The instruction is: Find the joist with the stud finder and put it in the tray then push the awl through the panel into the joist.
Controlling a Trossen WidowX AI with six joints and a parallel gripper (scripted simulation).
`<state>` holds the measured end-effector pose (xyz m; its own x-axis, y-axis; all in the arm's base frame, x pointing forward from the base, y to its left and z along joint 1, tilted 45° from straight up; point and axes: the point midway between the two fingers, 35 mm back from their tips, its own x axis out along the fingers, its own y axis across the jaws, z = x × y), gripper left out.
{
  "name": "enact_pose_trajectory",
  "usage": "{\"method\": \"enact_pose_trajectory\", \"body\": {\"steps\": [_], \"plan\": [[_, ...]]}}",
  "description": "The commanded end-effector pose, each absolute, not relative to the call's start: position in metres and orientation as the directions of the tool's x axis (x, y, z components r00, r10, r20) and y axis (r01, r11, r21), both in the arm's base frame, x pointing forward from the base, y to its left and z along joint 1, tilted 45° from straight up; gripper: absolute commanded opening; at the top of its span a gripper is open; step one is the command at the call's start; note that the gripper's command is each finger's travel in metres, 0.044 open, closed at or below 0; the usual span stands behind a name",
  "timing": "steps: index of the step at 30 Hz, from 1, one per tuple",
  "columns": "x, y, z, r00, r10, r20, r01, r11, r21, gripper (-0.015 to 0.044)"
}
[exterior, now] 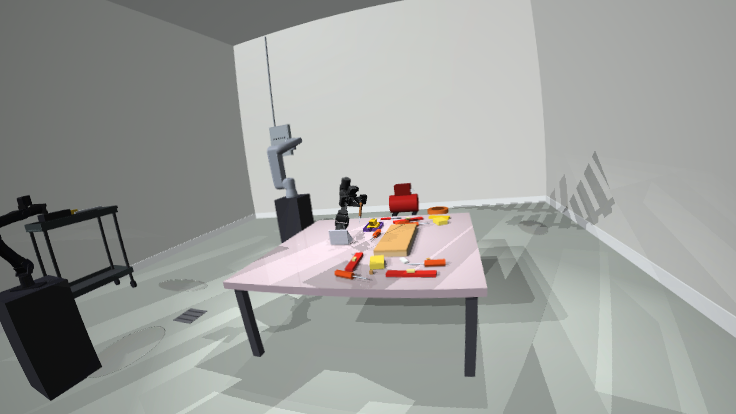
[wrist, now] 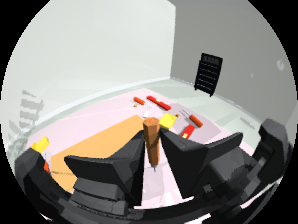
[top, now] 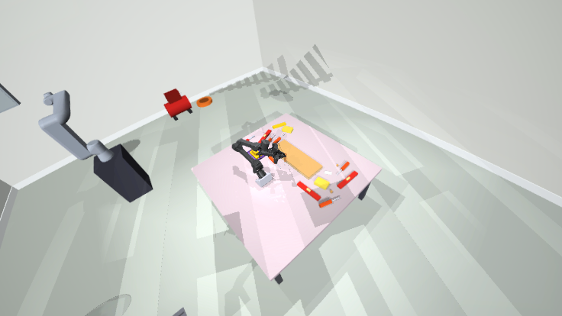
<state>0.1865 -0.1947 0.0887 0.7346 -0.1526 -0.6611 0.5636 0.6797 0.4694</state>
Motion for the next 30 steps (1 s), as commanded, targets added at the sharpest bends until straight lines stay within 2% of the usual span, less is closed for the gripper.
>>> {"method": "enact_pose_trajectory", "body": {"steps": [1,30], "plan": [[0.201,-0.192,0.091,0.752,-0.154,-0.641,0.542,0.697,0.468,0.0],[0.311,-0.117,0.131,0.925,-0.021,-0.38,0.253,0.78,0.572,0.0]]}}
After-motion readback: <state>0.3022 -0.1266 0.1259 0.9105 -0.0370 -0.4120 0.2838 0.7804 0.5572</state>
